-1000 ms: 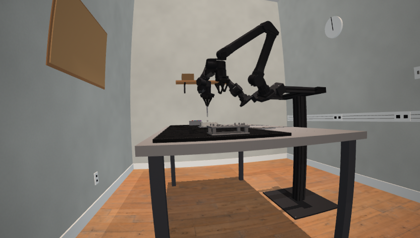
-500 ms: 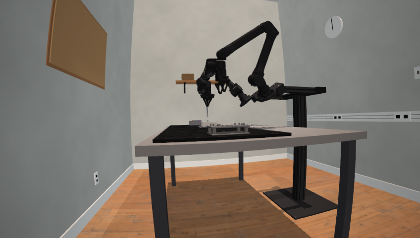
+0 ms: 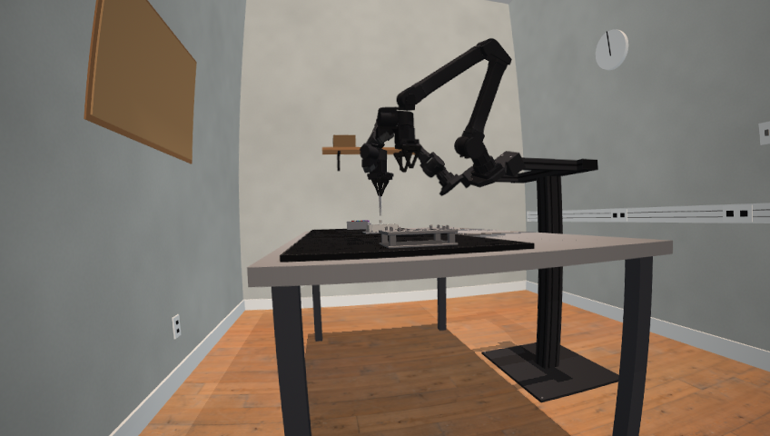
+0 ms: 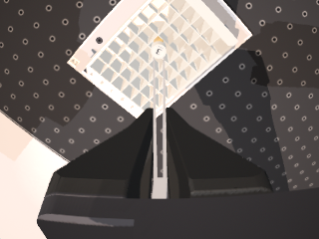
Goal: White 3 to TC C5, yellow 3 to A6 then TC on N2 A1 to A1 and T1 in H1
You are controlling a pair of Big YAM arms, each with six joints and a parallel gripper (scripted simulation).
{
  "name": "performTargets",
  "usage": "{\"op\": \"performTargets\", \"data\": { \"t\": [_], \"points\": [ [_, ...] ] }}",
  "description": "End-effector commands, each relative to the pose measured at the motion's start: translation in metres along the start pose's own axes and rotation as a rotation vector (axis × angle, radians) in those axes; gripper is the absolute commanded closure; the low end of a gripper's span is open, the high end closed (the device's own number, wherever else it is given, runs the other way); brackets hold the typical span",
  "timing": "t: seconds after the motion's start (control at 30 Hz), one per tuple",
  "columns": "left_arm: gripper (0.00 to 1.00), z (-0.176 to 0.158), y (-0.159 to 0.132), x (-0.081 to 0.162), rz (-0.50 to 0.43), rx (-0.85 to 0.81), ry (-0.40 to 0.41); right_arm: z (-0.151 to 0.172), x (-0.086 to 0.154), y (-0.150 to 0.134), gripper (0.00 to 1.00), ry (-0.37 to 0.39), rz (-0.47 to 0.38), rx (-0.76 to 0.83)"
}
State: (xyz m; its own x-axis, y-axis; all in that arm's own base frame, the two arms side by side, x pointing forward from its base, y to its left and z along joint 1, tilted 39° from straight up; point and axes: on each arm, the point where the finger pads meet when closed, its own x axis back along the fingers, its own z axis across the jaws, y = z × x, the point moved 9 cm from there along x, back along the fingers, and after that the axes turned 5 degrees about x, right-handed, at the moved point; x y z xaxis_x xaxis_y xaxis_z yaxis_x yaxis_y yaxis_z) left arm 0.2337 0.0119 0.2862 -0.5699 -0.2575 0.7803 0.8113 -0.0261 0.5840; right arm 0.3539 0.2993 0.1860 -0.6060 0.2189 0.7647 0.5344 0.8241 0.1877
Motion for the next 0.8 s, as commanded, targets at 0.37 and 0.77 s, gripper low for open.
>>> {"op": "performTargets", "data": {
  "t": [0.37,0.77],
  "points": [
    [0.0,0.0015,0.0092,0.0075,-0.027,-0.007,-0.005,0.0017,-0.0119,0.0006,0.93,0.002,0.006,0.004],
    [0.0,0.0015,0.0092,0.0075,-0.027,-0.007,-0.005,0.0018,-0.0143,-0.0002,0.93,0.002,0.008,0.004]
  ]
}}
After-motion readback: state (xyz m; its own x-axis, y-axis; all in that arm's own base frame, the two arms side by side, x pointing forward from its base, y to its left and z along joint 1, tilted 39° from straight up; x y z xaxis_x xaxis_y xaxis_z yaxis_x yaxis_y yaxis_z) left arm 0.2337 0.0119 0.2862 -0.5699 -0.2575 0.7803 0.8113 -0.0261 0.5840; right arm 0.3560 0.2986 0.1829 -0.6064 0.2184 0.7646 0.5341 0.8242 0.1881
